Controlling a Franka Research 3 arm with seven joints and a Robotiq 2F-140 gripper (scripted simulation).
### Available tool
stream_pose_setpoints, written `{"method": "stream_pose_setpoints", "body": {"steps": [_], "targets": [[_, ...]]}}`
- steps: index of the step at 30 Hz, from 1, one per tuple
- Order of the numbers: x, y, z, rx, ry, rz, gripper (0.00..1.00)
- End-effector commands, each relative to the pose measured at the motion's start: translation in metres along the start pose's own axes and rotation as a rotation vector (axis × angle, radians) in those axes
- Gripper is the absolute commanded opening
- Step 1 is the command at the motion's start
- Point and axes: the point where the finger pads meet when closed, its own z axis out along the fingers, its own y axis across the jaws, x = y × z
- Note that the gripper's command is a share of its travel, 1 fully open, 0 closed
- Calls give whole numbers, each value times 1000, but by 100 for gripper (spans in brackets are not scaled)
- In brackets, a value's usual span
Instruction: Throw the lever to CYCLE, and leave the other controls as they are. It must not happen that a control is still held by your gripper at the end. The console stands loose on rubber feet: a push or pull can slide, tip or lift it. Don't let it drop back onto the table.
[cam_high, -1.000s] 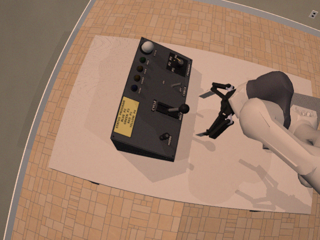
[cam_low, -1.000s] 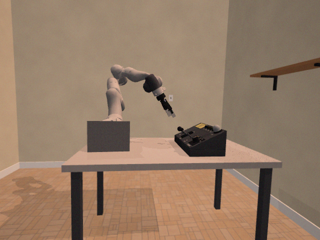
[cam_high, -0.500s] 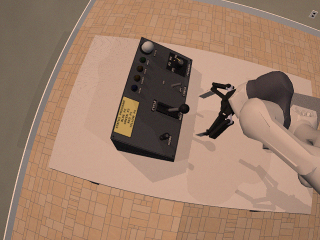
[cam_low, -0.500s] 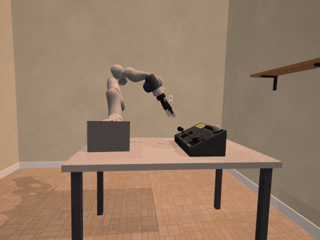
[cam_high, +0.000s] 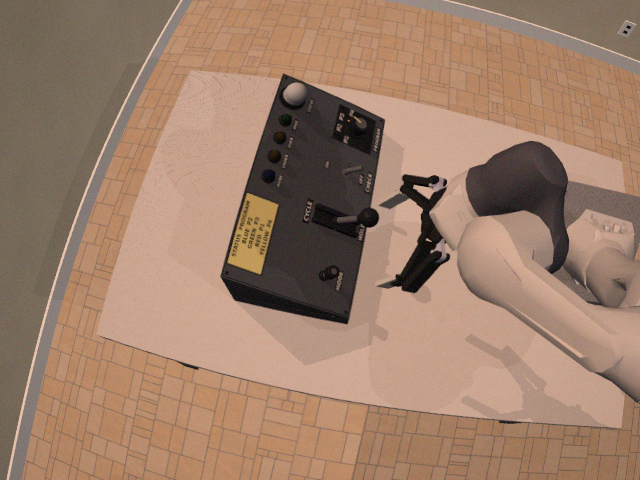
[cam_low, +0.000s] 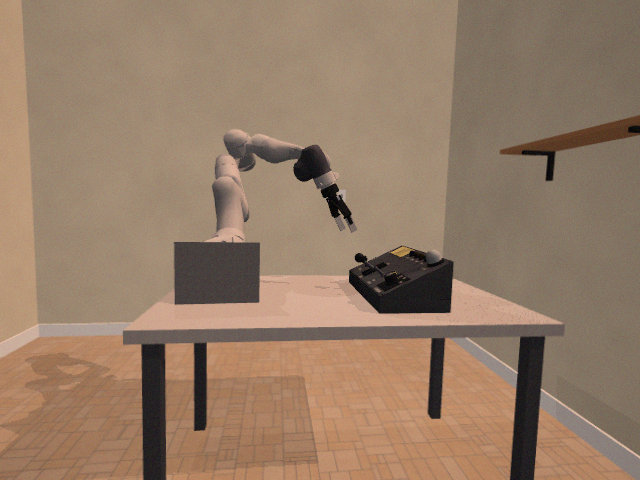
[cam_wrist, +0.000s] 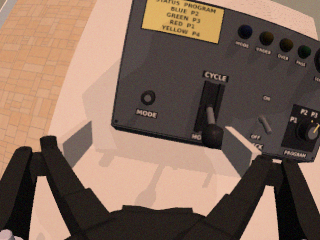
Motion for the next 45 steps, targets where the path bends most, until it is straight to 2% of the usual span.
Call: {"method": "stream_pose_setpoints", "body": {"steps": [1,4,7,9,11,13,16,19,22,26,28,29,30,31,33,36,39,43,45], "targets": [[9,-34,7,31,-93,94,100],[23,-66,10,25,-188,116,100],[35,-101,10,-21,-294,141,100],[41,-123,7,-64,-333,117,100],[41,-123,7,-64,-333,117,100],[49,-144,1,-128,-383,101,100],[64,-170,-17,-230,-410,74,100],[89,-194,-46,-331,-395,33,100],[122,-214,-83,-422,-346,-4,100],[139,-177,-90,-493,-308,29,100],[139,-177,-90,-493,-308,29,100],[143,-167,-92,-527,-294,102,100],[147,-156,-95,-522,-284,136,100],[151,-145,-98,-507,-269,170,100],[157,-120,-104,-439,-222,206,100],[162,-78,-112,-329,-166,130,100],[159,-31,-116,-245,-100,71,100],[141,36,-114,-179,-21,32,100],[141,36,-114,-180,-22,36,100]]}}
